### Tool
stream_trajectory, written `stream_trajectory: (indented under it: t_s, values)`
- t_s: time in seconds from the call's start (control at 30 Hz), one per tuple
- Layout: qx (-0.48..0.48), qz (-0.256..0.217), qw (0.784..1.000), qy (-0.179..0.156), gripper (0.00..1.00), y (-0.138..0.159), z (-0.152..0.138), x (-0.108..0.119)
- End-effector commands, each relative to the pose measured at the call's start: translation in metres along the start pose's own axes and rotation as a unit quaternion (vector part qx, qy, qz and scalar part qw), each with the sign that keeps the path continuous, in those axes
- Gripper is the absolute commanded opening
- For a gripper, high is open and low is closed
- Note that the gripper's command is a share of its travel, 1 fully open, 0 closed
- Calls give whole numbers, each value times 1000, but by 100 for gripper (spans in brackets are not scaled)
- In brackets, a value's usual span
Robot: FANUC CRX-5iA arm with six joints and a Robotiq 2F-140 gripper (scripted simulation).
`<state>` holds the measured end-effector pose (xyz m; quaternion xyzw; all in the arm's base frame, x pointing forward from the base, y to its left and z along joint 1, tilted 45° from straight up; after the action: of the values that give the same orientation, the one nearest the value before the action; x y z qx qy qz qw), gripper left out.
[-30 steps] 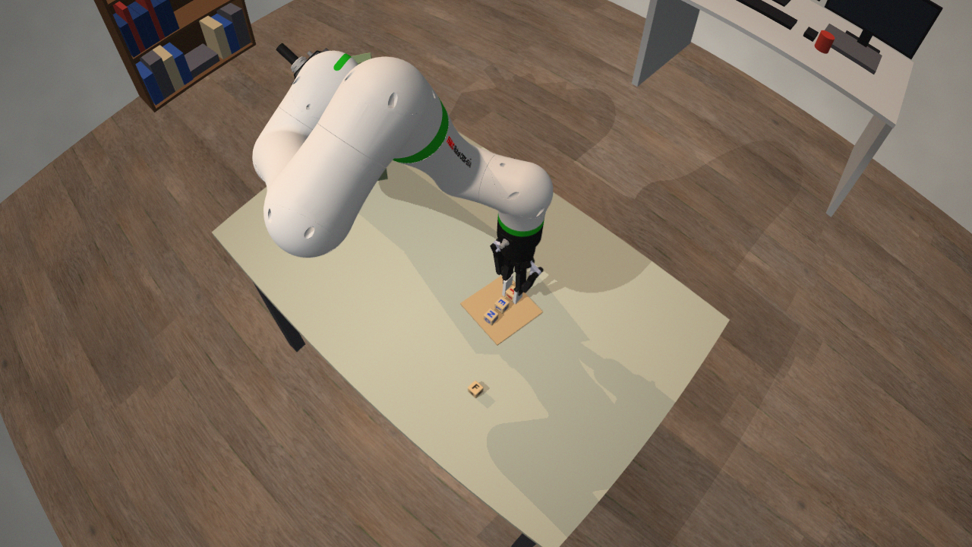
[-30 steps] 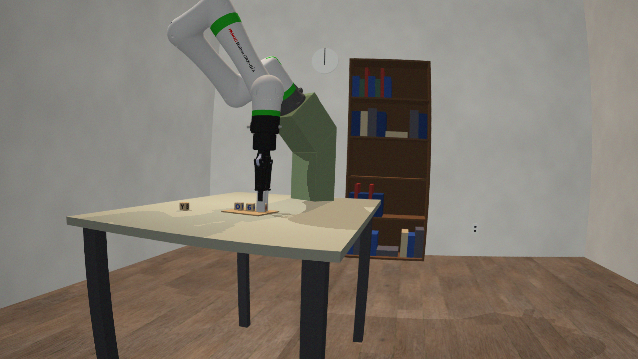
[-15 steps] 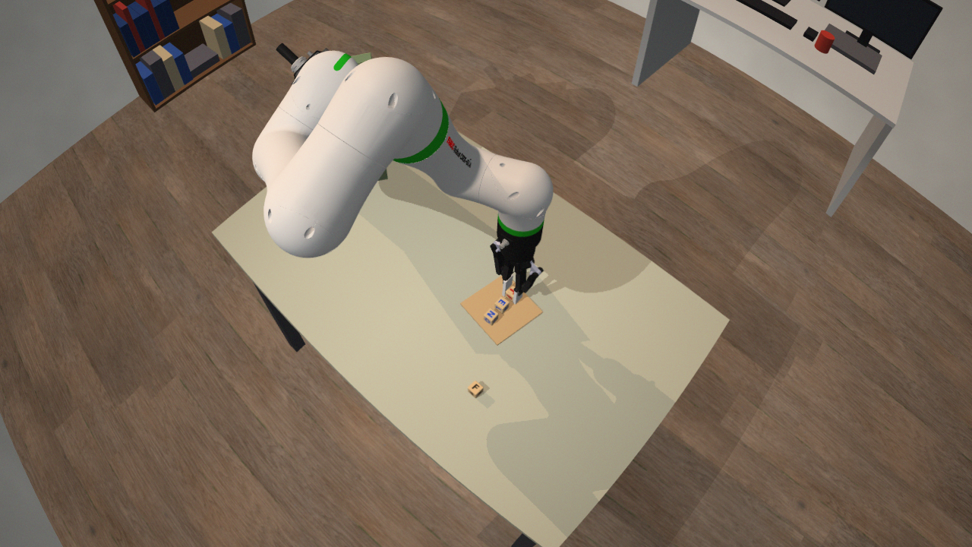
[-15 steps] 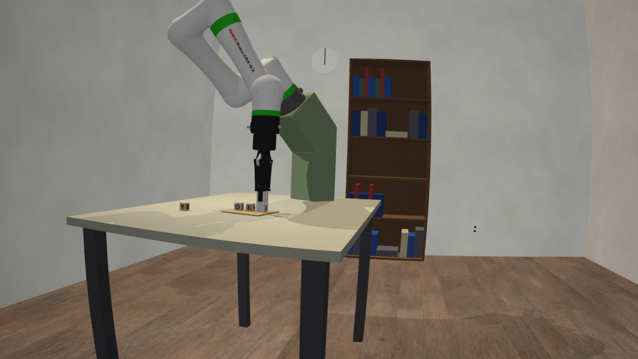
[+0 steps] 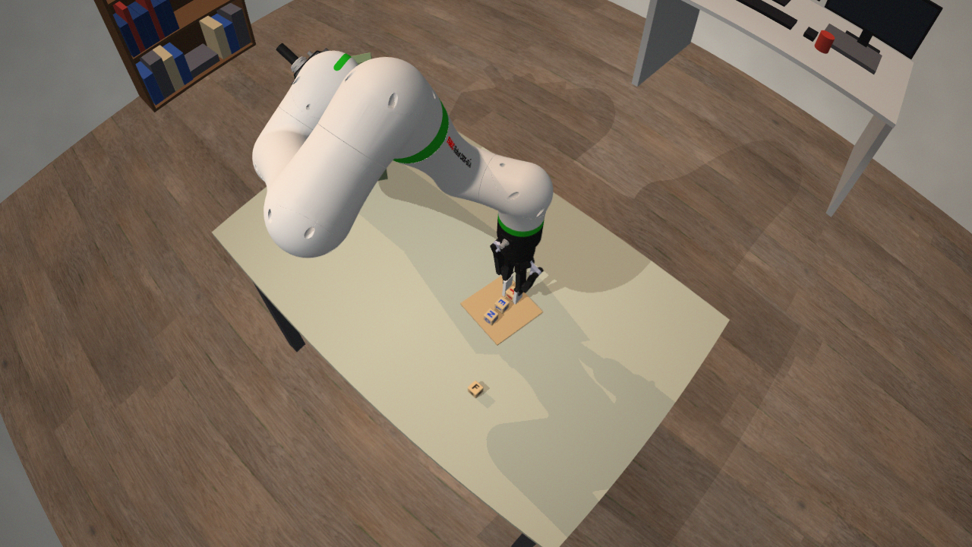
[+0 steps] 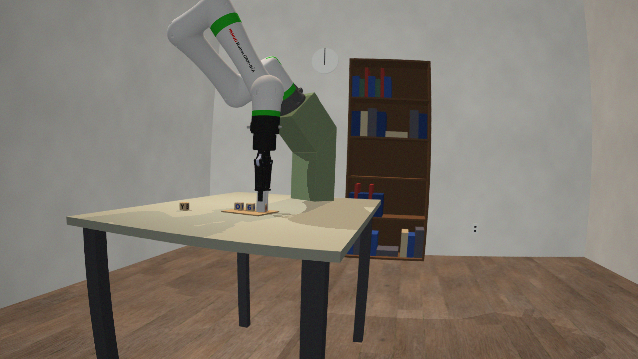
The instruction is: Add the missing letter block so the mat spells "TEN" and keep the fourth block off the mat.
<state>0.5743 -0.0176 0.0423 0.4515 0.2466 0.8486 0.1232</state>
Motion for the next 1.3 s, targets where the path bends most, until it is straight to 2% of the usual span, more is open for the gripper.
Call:
stream_trajectory:
  t_s: [0.0,0.33,0.77,1.27]
  values:
    - [0,0,1000,0,13,0,0,0]
    - [0,0,1000,0,13,0,0,0]
    - [0,0,1000,0,25,0,0,0]
    - [0,0,1000,0,25,0,0,4]
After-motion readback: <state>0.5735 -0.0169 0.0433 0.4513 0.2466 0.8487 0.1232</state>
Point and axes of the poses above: the point where the finger pads meet when closed, its own x axis back along the fingers, its own z axis across the jaws, y = z × x, the point moved 8 cm from there along x, back along the fingers, and after that the axes turned 10 degrees about x, right-handed, at the moved point
